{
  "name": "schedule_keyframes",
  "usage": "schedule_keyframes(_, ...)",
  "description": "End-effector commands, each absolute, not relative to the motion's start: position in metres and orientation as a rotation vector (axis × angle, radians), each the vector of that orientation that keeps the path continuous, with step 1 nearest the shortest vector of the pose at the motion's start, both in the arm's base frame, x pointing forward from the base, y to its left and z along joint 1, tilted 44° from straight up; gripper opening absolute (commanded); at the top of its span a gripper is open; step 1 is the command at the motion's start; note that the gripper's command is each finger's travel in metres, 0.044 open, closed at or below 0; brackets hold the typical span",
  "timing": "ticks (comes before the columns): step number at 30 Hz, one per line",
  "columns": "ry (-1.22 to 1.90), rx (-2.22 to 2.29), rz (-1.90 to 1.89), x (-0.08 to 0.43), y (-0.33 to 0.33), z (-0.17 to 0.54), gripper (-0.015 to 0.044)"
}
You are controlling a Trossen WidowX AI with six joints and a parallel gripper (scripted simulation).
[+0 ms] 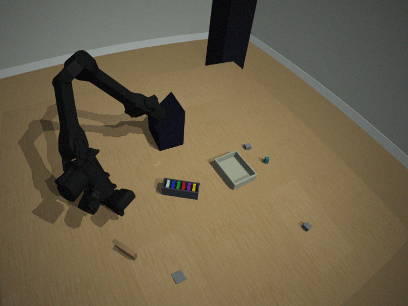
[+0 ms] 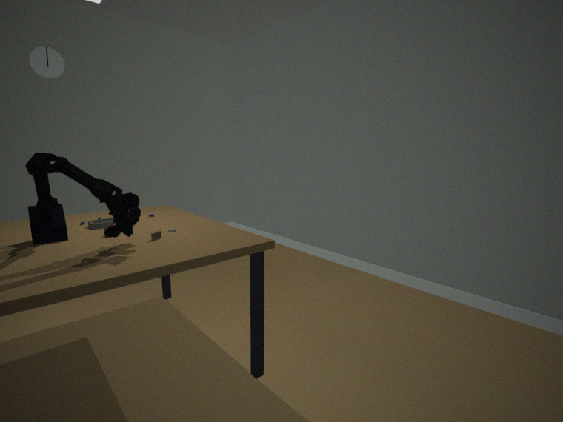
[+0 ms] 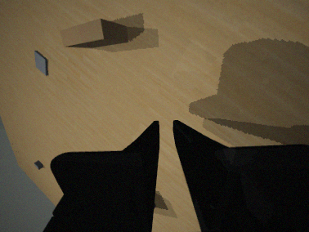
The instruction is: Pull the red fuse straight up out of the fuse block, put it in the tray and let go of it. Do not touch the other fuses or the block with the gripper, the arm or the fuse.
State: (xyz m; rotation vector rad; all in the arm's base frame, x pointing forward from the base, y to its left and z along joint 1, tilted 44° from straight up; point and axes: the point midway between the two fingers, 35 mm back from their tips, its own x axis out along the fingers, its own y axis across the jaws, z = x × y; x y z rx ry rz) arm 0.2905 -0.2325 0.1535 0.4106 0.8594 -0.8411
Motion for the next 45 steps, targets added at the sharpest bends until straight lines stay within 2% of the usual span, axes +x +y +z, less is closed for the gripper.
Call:
schedule_keyframes(1,0.985,0.401,-0.856,0.309,-0.191,0.120,0.0061)
schedule_keyframes(9,1.233,0.161,-0.908,0.313,-0.096,0.060,0.0061)
schedule_keyframes(17,1.236,-0.093,-1.024,0.297,-0.038,0.030,0.0061)
schedule_keyframes(45,1.234,-0.099,-1.026,0.296,-0.050,0.015,0.0061)
